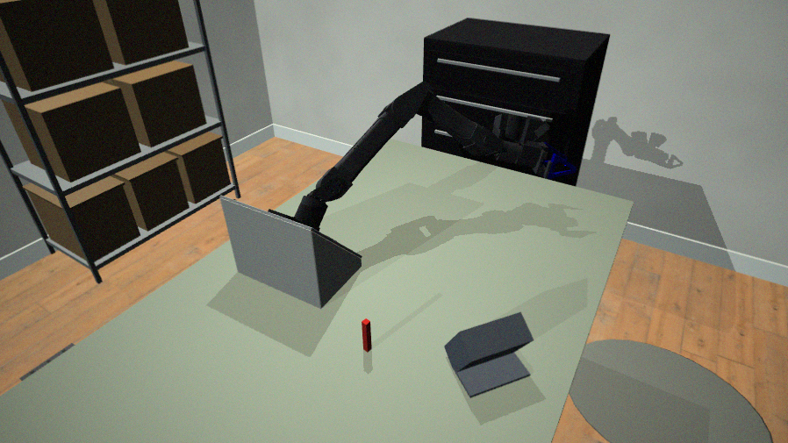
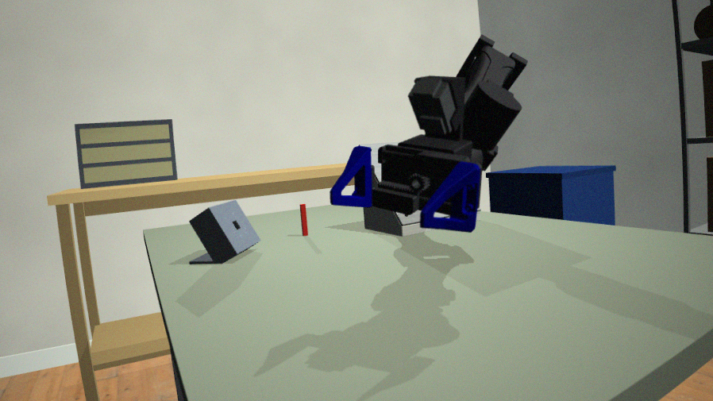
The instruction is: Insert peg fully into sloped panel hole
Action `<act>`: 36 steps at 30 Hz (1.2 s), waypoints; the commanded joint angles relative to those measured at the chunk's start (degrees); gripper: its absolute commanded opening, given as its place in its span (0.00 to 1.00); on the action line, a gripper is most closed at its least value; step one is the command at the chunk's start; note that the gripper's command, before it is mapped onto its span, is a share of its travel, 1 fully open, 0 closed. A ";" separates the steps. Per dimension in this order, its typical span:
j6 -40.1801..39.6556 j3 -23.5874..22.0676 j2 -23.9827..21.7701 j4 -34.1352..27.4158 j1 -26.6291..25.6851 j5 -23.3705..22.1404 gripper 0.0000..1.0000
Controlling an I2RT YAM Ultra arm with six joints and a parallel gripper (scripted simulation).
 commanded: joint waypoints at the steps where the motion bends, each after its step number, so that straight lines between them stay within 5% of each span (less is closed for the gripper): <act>1: 0.10 0.91 -1.65 0.89 -1.34 0.94 1.00; 18: -0.12 0.16 -0.42 0.04 -0.43 -0.01 1.00; 36: -9.74 -3.35 2.39 -9.39 -9.63 -6.98 1.00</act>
